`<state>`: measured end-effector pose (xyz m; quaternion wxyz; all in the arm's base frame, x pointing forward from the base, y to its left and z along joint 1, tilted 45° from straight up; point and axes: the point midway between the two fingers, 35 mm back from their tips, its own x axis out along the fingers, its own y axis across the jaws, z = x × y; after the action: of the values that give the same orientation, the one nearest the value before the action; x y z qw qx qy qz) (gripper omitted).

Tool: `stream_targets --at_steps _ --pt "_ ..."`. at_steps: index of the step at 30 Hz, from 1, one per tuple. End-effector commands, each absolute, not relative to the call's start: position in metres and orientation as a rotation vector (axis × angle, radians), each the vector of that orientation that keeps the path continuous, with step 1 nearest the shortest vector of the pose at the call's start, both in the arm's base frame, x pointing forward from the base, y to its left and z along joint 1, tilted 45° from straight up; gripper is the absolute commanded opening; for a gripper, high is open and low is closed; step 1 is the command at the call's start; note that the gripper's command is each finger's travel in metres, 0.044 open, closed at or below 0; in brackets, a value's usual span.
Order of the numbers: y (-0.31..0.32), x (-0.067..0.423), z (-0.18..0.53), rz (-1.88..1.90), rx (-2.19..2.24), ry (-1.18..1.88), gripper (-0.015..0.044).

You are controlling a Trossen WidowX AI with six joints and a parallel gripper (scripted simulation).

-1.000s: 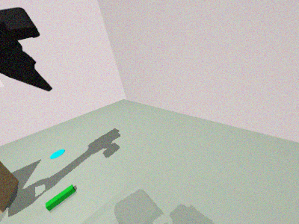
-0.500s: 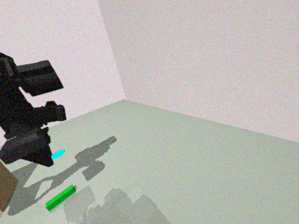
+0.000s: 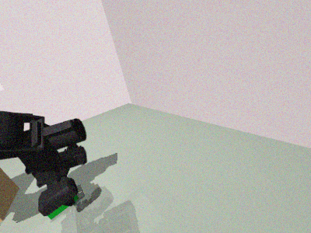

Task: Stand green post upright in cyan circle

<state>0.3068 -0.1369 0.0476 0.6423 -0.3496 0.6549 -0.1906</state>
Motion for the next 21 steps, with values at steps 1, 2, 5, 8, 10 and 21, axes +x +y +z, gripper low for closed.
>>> stream_targets --at_steps 1,2,5,8,10,21 --pt "-0.138 0.307 0.045 -0.428 -0.801 1.490 0.0154" --pt "-0.138 0.307 0.045 -0.428 -0.801 1.490 0.0127" --pt "-0.138 0.307 0.045 -0.428 -0.801 1.490 0.0049" --pt "-0.138 0.307 0.045 -0.428 -0.801 1.490 0.0023" --pt "-0.138 0.307 0.045 -0.428 -0.801 1.490 0.0023" --pt "-0.114 0.310 0.065 -0.421 -0.793 1.490 0.0023"
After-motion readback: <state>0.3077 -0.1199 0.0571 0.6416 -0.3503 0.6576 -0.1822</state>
